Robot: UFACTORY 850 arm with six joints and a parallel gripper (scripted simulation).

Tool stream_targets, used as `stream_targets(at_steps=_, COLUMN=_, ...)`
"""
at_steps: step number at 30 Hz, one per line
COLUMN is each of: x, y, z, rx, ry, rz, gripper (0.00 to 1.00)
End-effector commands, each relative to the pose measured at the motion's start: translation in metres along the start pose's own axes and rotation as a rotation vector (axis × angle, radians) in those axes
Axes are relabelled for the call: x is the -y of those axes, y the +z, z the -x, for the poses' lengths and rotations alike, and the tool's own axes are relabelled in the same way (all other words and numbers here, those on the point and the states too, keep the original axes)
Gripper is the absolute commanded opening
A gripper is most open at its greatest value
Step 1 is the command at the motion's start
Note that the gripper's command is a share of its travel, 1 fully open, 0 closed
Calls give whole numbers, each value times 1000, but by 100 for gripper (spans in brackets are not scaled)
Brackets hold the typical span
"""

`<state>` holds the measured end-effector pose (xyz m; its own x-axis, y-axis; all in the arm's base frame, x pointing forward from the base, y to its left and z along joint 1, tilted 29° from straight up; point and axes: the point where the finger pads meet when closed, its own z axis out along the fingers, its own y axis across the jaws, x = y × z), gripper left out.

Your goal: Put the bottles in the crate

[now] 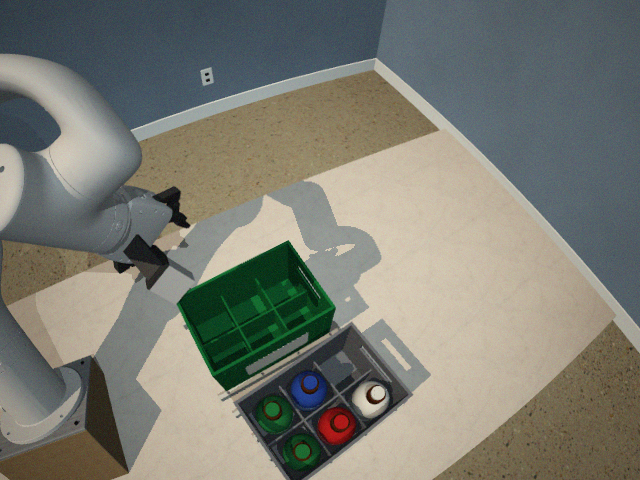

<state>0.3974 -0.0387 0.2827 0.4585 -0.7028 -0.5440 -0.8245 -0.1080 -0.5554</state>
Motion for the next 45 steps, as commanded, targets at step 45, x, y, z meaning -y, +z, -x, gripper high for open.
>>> stream_targets(at_steps=45, x=54, y=62, z=164, rx=34, ry=-364, rz=399, gripper=65)
